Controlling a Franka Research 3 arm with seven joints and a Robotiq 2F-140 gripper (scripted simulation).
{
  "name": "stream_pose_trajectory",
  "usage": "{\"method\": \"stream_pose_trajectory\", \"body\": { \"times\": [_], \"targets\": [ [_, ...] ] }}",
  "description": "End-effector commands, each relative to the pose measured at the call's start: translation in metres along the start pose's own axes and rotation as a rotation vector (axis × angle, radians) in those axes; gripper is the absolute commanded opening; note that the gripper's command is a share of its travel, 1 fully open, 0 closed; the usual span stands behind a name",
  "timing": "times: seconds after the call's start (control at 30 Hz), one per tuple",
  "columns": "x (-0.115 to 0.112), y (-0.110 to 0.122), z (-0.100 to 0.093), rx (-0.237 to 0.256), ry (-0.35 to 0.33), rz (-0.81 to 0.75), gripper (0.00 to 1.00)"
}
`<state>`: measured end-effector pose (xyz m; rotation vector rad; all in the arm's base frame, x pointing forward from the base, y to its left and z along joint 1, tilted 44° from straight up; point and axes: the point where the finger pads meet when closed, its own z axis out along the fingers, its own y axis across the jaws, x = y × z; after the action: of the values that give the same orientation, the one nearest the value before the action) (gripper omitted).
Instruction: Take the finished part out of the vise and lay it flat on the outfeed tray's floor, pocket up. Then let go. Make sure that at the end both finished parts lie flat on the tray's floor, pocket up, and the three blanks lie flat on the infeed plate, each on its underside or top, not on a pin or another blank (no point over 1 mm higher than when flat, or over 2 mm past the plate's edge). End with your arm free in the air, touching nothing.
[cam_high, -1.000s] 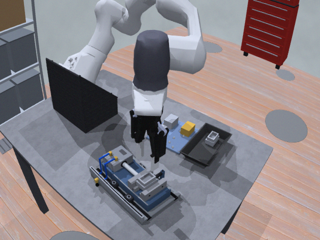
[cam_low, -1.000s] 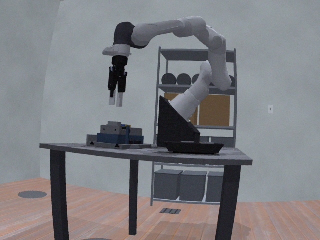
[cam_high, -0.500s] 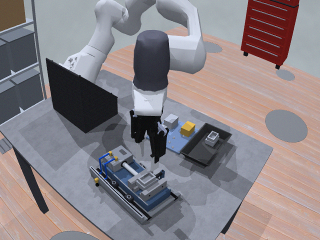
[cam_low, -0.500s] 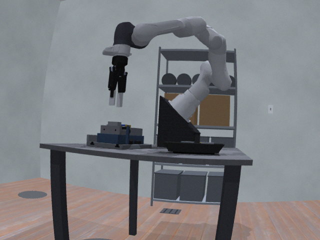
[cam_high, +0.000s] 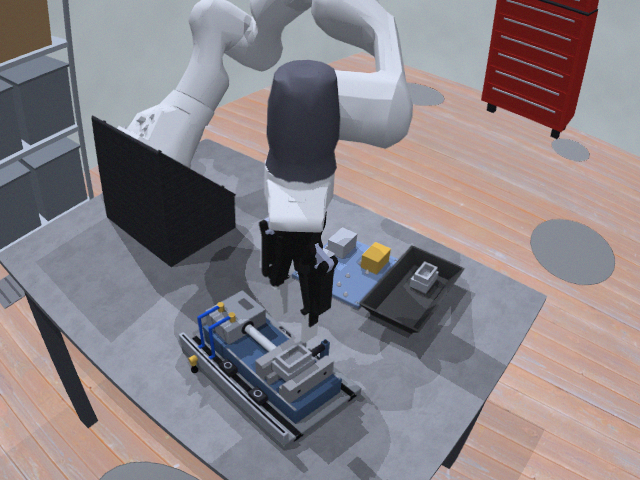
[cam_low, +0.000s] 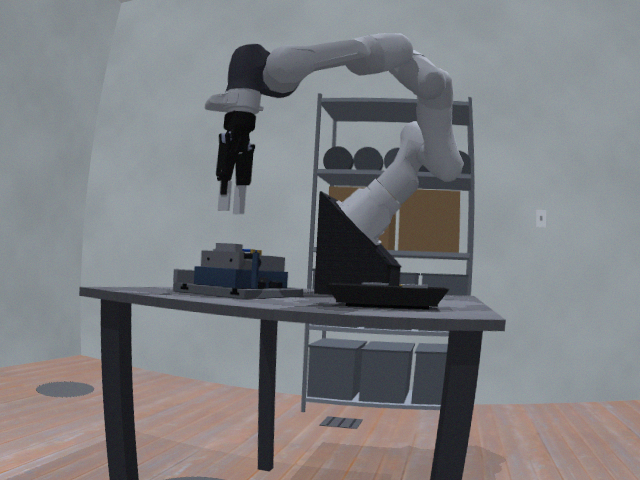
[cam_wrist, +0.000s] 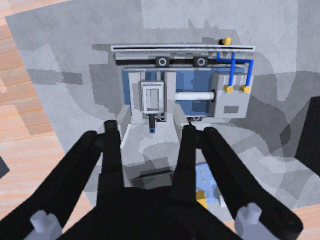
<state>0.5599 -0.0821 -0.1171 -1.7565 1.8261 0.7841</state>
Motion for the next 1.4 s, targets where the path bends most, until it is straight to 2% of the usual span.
{"method": "stream_pose_trajectory", "body": {
  "times": [0.0, 0.37, 0.87, 1.37],
  "targets": [
    [-0.001, 0.0, 0.003, -0.002, -0.002, 0.005, 0.4],
    [-0.001, 0.0, 0.014, -0.002, -0.002, 0.005, 0.4],
    [-0.001, 0.0, 0.042, -0.002, -0.002, 0.005, 0.4],
    [-0.001, 0.0, 0.06, -0.002, -0.002, 0.005, 0.4]
  ]
}}
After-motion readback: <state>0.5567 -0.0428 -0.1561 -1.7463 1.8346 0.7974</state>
